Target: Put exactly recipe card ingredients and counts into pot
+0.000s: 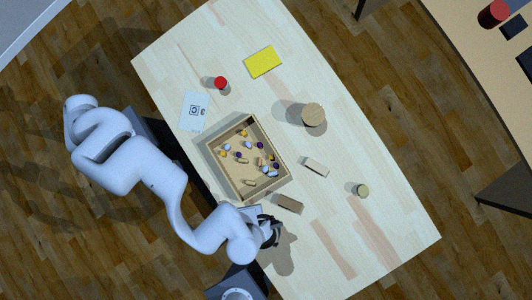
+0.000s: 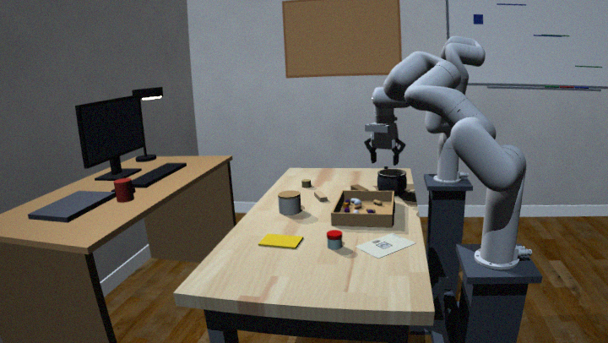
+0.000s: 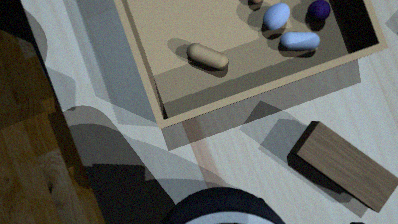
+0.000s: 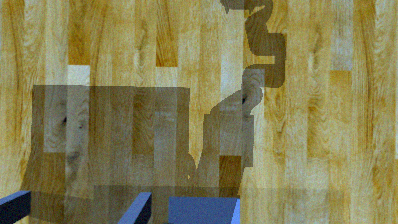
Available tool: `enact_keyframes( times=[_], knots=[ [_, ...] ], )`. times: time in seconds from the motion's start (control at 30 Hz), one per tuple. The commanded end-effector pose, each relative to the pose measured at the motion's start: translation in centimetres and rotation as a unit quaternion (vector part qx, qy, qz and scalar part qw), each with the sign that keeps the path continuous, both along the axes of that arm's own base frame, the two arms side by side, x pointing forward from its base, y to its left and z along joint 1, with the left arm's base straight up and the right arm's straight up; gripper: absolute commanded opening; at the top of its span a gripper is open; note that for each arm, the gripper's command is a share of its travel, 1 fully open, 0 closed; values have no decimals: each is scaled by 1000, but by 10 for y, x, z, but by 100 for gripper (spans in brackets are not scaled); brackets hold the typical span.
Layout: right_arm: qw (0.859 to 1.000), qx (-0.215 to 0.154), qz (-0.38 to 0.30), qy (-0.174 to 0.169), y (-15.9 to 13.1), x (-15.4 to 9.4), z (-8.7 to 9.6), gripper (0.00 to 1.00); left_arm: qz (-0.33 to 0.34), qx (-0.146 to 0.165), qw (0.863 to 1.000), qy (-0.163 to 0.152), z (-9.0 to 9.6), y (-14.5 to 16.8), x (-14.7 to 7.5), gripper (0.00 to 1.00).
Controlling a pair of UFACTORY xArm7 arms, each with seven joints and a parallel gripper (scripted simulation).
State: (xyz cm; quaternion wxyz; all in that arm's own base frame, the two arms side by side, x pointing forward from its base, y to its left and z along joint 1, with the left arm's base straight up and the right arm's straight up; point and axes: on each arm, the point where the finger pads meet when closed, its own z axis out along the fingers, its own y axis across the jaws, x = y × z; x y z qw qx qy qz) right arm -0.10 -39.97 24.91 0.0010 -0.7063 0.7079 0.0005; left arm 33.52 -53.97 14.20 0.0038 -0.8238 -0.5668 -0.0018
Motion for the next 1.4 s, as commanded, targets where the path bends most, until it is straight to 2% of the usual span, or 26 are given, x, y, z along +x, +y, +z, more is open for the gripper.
enact_keyframes(
  times=[0.0,0.13,0.2,0.5,0.53,0.7,0.9,0.97,1.23,1.37],
  knots=[
    [1000,-1,0,0,-1,0,1,100,-1,-5,1000,-1,2,45,46,100],
    [1000,-1,0,0,-1,0,1,100,-1,-5,1000,-1,2,85,87,100],
    [1000,-1,0,0,-1,0,1,100,-1,-5,1000,-2,2,98,99,100],
    [1000,-1,0,0,-1,0,1,100,-1,-5,1000,-2,2,104,105,100],
    [1000,-1,0,0,-1,0,1,100,-1,-5,1000,-2,2,104,105,49],
    [1000,-1,0,0,-1,0,1,100,-1,-5,1000,-2,-2,104,105,49],
    [1000,-1,0,0,-1,0,1,100,-1,-5,1000,-2,-22,104,106,49],
    [1000,-1,0,0,-1,0,1,100,-1,-5,1000,-2,-22,104,106,49],
    [1000,-1,0,0,-1,0,1,100,-1,-5,1000,-2,-60,104,106,49],
    [1000,-1,0,0,-1,0,1,100,-1,-5,1000,-2,-72,104,106,49]
  ],
)
